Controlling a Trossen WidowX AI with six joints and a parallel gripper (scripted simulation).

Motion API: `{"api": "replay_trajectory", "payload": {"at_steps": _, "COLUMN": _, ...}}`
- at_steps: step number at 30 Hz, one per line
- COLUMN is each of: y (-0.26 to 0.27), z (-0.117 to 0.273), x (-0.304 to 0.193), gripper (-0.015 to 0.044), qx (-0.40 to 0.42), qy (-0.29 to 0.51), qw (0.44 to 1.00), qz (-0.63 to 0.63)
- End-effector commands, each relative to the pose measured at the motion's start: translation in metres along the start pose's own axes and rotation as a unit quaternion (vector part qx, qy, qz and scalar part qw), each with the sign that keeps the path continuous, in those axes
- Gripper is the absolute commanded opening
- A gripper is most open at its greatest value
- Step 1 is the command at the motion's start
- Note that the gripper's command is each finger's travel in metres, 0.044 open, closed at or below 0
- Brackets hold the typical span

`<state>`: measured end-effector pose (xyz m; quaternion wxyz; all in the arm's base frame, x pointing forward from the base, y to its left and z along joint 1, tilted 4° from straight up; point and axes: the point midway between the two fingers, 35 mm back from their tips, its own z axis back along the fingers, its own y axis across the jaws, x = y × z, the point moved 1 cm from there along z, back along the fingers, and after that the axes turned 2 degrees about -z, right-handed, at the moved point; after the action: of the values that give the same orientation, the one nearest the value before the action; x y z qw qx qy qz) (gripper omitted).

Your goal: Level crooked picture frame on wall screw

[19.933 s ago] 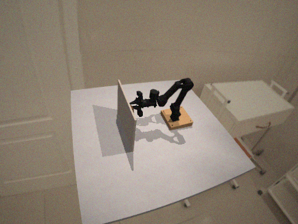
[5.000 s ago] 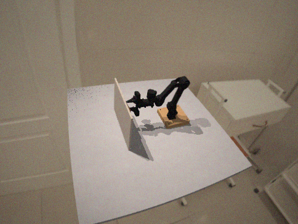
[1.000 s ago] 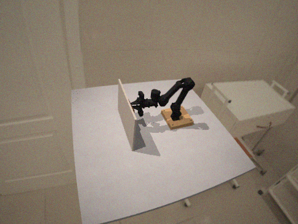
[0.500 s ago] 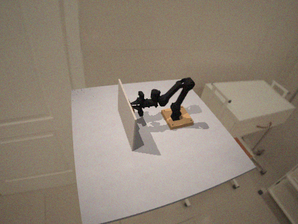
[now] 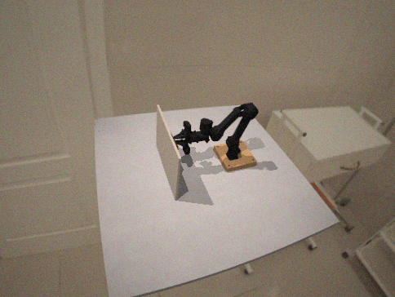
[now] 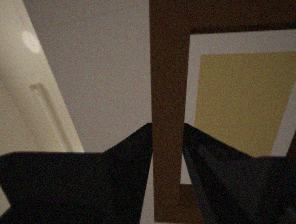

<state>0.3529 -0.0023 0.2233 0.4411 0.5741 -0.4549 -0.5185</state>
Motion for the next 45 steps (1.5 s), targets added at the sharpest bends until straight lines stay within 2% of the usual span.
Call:
{"api": "replay_trajectory", "payload": {"at_steps": 1, "y": 0.0032, "z": -0.0001, "x": -0.0009, "gripper": 0.0, "qx": 0.005, "qy": 0.001, "qw": 1.0, "qz": 0.003}}
{"api": "replay_trajectory", "payload": {"at_steps": 45, "y": 0.0033, "z": -0.0001, "x": -0.0066, "gripper": 0.0, "qx": 0.005, "qy": 0.001, "qw": 1.0, "qz": 0.002}}
